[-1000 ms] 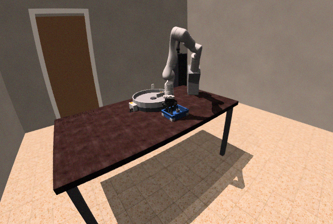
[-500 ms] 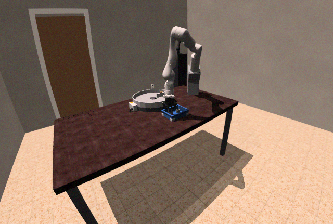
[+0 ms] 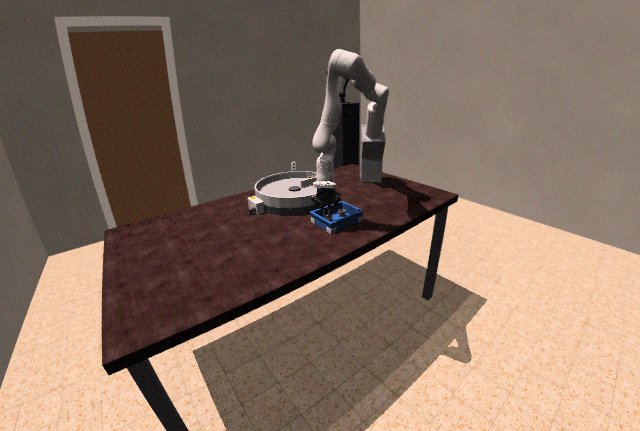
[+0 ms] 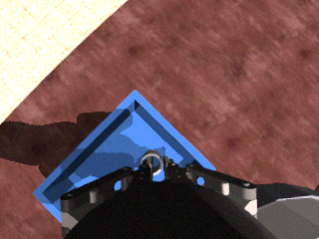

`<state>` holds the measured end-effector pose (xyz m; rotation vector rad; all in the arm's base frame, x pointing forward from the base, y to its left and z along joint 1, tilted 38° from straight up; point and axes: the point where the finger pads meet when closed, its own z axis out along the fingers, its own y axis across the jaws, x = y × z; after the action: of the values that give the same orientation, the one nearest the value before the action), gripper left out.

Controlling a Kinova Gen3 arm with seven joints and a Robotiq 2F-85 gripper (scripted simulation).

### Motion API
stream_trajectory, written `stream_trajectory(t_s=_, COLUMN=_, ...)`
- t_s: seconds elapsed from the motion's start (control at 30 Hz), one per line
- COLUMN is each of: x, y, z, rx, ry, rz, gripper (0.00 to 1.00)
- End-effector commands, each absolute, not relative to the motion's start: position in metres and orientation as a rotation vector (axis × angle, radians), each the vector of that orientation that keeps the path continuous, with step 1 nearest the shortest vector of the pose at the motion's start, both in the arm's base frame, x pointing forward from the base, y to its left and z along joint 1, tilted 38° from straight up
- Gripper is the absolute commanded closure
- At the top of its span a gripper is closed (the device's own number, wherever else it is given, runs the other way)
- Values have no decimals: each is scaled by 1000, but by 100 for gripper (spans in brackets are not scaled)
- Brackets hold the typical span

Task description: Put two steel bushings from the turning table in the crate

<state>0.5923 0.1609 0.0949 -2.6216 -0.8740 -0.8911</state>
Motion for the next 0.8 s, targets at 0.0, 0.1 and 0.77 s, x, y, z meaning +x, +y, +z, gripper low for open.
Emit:
stream_trajectory(t_s=0.0, x=591, y=158, z=97, rx=-2625, ry=-868, rz=-891, gripper=84)
stream_trajectory(t_s=0.1, x=591, y=158, z=97, rx=-2625, ry=-868, rz=-891, gripper=84)
stream_trajectory(t_s=0.77, x=576, y=146, z=127, rx=-2624, ry=-874, rz=-895, gripper=84)
